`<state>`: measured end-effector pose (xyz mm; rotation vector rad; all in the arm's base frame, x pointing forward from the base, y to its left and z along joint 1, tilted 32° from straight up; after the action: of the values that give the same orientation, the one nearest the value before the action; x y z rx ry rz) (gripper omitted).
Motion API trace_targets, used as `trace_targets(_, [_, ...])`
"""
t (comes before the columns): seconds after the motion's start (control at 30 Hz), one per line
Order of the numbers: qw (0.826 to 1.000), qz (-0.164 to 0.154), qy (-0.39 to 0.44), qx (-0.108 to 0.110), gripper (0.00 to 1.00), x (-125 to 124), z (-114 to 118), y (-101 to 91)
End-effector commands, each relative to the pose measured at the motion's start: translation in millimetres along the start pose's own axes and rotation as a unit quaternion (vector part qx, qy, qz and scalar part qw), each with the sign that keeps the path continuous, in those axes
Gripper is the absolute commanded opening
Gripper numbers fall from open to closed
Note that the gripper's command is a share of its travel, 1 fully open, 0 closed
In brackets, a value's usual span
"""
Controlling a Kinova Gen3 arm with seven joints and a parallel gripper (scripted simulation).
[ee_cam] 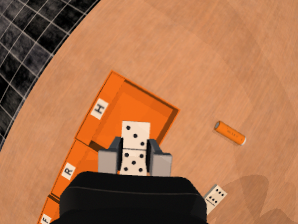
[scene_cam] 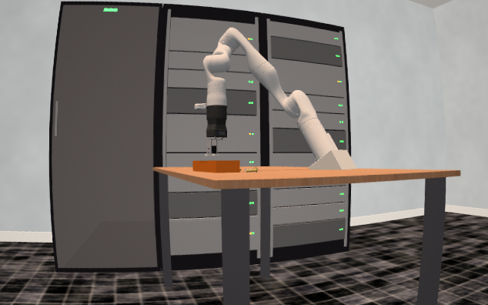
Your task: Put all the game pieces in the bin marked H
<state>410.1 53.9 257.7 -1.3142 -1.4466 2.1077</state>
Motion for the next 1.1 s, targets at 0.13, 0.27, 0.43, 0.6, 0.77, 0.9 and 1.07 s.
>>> trace_targets(0.13, [0.987, 0.002, 0.161, -0.004, 0.49, -15.9, -1.7, -2.0])
trace_targets(0.27, [0.978, 0.002, 0.210, -0.004, 0.49, -15.9, -1.7, -2.0])
trace_targets(0.43, [0.975, 0.001, 0.222, -0.004, 0.49, -15.0, -2.5, -2.0])
trace_targets(0.6, [0.975, 0.001, 0.222, -0.004, 0.49, -15.0, -2.4, -2.0])
trace_targets(0.77, [0.975, 0.001, 0.222, -0.004, 0.49, -15.2, -2.1, -2.0])
trace_targets(0.9, [0.975, 0.001, 0.222, -0.004, 0.49, -15.4, -2.1, -0.1])
trace_targets(1.07, [0.975, 0.001, 0.222, -0.004, 0.49, -15.4, -2.1, 10.0])
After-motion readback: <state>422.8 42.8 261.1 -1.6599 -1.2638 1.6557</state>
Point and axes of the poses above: the point where the finger pads meet when closed, its own y axis out along the fingers, its own z axis across the jaws, x = y × z, the point moved 10 cm from there along -y, back along the fingers, and after that the axes turned 4 degrees about -y, right-handed, at the moved point
